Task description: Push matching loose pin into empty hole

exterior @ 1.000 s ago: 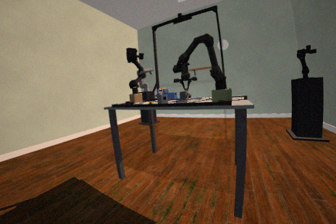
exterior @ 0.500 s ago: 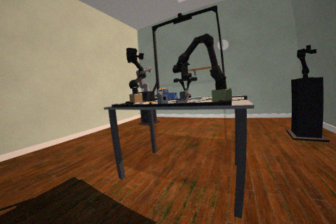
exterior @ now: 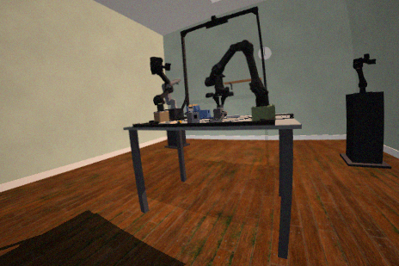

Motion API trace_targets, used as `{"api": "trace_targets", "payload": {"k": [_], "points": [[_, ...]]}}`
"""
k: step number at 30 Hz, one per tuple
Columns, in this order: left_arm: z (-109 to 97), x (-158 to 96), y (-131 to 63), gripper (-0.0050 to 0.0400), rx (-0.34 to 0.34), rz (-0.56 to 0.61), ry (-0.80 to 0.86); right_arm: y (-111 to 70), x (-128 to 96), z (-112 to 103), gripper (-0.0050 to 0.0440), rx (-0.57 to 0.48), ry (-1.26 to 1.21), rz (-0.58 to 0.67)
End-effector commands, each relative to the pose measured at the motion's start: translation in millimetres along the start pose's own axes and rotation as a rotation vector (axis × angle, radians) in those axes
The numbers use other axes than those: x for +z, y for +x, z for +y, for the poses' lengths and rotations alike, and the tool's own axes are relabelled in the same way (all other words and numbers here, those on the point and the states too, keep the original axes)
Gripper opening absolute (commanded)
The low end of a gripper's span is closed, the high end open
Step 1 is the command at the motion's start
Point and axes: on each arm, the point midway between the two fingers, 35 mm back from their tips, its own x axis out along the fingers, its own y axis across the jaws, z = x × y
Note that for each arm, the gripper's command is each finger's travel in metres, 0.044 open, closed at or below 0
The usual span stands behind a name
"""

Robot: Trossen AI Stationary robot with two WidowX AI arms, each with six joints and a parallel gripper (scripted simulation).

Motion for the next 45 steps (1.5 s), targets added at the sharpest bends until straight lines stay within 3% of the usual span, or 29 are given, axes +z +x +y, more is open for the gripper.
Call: {"api": "trace_targets", "payload": {"k": [1, 28, 45], "points": [[-1.3, -0.6, -0.9, 0.0000, -0.001, 0.001, -0.047, -0.1, -0.3, 0.7, 0.0400, 0.005, -0.002, 0.001], [-4.8, 1.0, -0.8, 0.0000, -0.001, 0.001, -0.387, -0.1, -0.3, 0.7, 0.0400, 0.005, -0.002, 0.001], [-49.5, 13.5, -1.2, 0.0000, 0.000, 0.000, -0.372, -0.1, -0.3, 0.7, 0.0400, 0.005, -0.002, 0.001]]}}
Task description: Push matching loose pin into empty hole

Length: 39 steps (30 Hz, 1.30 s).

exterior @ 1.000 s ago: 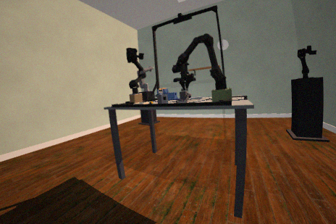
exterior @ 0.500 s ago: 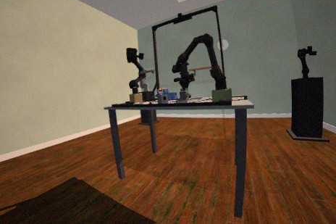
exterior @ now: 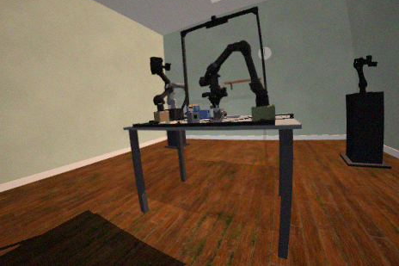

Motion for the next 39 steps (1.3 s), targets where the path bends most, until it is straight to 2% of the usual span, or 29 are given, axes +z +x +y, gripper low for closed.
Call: {"api": "trace_targets", "payload": {"k": [1, 6, 14, 39], "points": [[-13.4, -3.4, -1.3, 0.0000, 0.000, 0.005, 0.003, -0.1, -0.3, 0.7, 0.0400, 0.004, -0.002, 0.001], [-27.5, -3.1, -1.2, 0.0000, 0.000, 0.005, 0.008, -0.1, -0.3, 0.7, 0.0400, 0.004, -0.002, 0.001], [-33.0, -4.0, -1.2, 0.0000, 0.001, 0.004, 0.013, -0.1, -0.3, 0.7, 0.0400, 0.004, -0.002, 0.001], [-92.9, -8.6, -1.4, 0.0000, 0.000, 0.000, 0.004, -0.1, -0.3, 0.7, 0.0400, 0.004, -0.002, 0.001]]}}
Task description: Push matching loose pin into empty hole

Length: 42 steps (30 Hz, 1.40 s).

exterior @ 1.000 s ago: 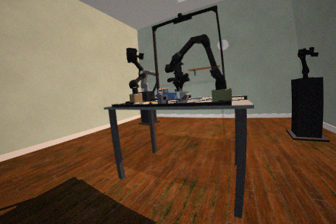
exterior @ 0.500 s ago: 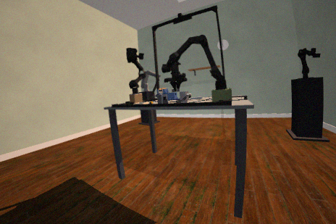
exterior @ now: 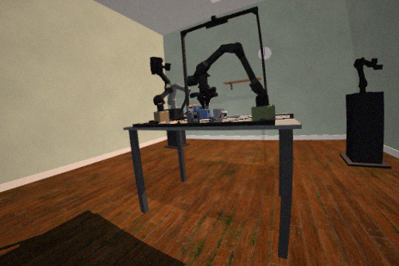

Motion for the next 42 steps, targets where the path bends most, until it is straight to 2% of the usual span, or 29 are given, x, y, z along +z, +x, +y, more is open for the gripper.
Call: {"api": "trace_targets", "payload": {"k": [1, 5, 13, 26, 42], "points": [[-6.7, -2.5, -0.9, 0.0000, -0.002, 0.003, -0.002, -0.1, -0.3, 0.6, 0.0400, 0.004, -0.002, 0.001], [-6.7, -2.7, 3.9, 0.0000, -0.002, 0.002, -0.002, -0.1, -0.3, 0.6, 0.0400, 0.004, -0.002, 0.001], [-3.5, -0.9, 56.1, 0.0000, 0.000, 0.000, -0.003, -0.1, -0.3, 0.6, 0.0400, 0.004, -0.002, 0.001], [-4.3, -2.8, 51.4, 0.0000, 0.000, 0.000, -0.003, -0.1, -0.3, 0.6, 0.0400, 0.004, -0.002, 0.001], [-5.6, -17.8, 52.3, 0.0000, 0.000, -0.001, -0.004, -0.1, -0.3, 0.6, 0.0400, 0.004, -0.002, 0.001]]}}
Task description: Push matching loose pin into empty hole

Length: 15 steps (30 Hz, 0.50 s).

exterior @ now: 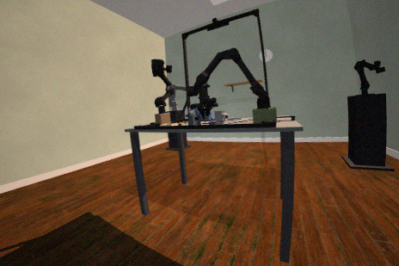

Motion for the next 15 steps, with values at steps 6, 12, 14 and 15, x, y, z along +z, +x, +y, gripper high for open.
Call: {"api": "trace_targets", "payload": {"k": [6, 12, 14, 15], "points": [[-1.9, -12.5, 0.4, 0.0000, -0.002, 0.003, -0.001, -0.1, -0.3, 0.6, 0.0400, 0.004, -0.002, 0.001], [-2.0, -16.9, 0.8, 0.0000, -0.002, 0.003, -0.001, -0.1, -0.3, 0.6, 0.0400, 0.004, -0.002, 0.001], [-2.1, -19.1, 1.0, 0.0000, -0.002, 0.003, -0.002, -0.1, -0.3, 0.6, 0.0400, 0.004, -0.002, 0.001], [-2.1, -20.2, 1.1, 0.0000, -0.002, 0.003, -0.002, -0.1, -0.3, 0.6, 0.0400, 0.004, -0.002, 0.001]]}}
